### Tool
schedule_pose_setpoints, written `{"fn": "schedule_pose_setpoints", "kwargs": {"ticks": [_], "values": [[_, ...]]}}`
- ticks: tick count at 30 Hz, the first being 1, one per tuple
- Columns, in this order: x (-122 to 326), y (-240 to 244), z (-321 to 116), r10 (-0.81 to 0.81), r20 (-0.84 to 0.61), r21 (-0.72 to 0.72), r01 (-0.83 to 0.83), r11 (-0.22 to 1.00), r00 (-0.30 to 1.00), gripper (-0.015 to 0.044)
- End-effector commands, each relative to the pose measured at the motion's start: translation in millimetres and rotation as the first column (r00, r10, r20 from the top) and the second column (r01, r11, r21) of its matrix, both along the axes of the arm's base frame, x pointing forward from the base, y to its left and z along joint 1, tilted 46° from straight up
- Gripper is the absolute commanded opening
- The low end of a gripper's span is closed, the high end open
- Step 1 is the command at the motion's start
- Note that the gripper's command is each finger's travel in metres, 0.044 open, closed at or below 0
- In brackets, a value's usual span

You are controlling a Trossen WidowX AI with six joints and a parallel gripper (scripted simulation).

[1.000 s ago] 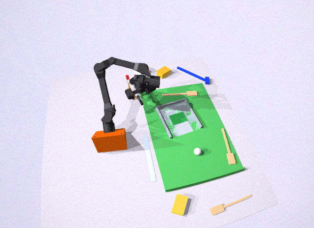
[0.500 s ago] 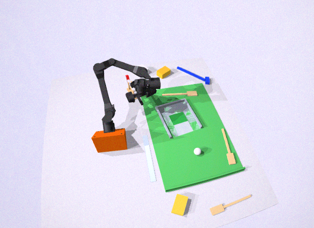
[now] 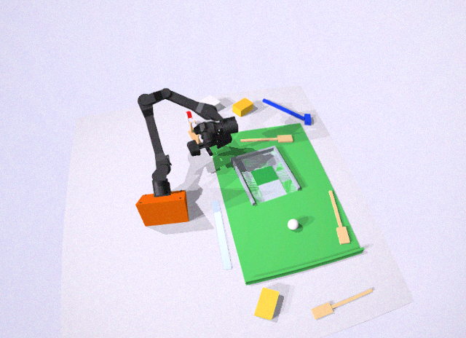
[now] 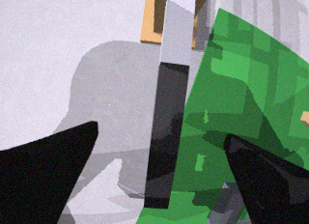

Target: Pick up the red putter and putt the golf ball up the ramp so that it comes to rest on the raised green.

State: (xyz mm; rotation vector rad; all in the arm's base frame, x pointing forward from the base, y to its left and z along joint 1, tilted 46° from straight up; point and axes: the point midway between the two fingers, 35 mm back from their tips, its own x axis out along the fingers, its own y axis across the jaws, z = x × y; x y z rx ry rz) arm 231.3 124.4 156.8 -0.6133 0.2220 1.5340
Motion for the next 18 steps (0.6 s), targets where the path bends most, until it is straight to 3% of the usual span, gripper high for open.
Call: {"fn": "schedule_pose_setpoints", "kwargs": {"ticks": [1, 8, 18], "values": [[-0.6, 5.0, -5.0, -0.001, -0.008, 0.005, 0.001, 1.0, 1.0, 0.044], [0.1, 11.4, -10.7, -0.001, -0.008, 0.006, 0.001, 1.0, 1.0, 0.044], [0.9, 8.9, -7.8, 0.001, 0.0, 0.004, -0.001, 1.0, 1.0, 0.0177]]}}
